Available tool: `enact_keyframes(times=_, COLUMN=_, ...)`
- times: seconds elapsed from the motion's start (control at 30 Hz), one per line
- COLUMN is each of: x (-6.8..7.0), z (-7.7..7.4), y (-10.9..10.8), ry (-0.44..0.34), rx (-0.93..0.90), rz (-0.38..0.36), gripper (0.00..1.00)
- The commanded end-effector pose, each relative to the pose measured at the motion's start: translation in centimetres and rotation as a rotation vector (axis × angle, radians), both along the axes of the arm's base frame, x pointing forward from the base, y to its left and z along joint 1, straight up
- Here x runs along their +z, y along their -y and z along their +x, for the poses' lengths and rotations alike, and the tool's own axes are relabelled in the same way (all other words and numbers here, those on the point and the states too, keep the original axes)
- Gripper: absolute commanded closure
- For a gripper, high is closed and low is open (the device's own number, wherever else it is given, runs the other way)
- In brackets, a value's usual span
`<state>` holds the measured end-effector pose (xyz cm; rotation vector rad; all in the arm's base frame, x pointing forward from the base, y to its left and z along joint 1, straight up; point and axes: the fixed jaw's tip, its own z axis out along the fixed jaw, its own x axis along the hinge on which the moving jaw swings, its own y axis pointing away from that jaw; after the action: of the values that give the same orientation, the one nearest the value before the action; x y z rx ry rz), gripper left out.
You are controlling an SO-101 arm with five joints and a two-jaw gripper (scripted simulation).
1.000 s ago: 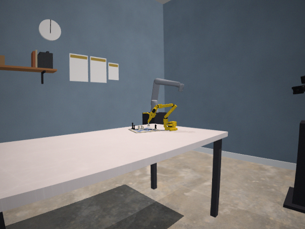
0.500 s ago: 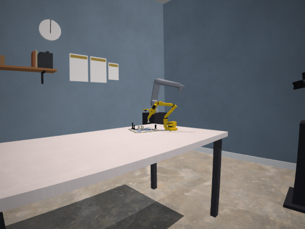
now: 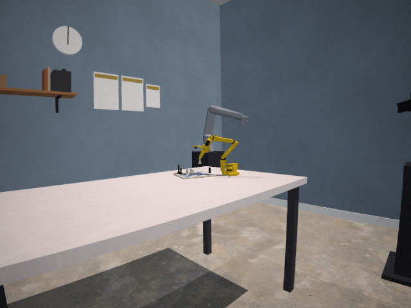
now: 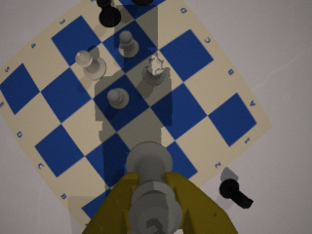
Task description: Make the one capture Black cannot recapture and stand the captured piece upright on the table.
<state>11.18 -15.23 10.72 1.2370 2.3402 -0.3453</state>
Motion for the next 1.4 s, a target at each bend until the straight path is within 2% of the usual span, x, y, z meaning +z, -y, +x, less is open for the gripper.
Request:
enact_keyframes(times=0.0, x=0.3, z=1.0, y=-0.3, ry=0.001, rx=0.059, rz=-0.008, gripper=1.0)
enact_keyframes(times=0.2, x=0.3, z=4.0, y=-1.8, ry=0.003, rx=0.221, rz=-0.008, gripper=1.0)
enact_keyframes(times=0.33, x=0.3, z=5.0, y=-2.2, ry=0.003, rx=0.271, rz=-0.008, gripper=1.0)
enact_keyframes(times=0.63, x=0.4, z=5.1, y=-2.3, ry=0.003, rx=0.275, rz=-0.008, gripper=1.0)
enact_keyframes(times=0.87, x=0.9, z=5.8, y=-1.9, ry=0.004, rx=0.285, rz=-0.009, gripper=1.0)
enact_keyframes(times=1.37, x=0.7, z=5.6, y=-2.1, ry=0.004, rx=0.285, rz=-0.009, gripper=1.0)
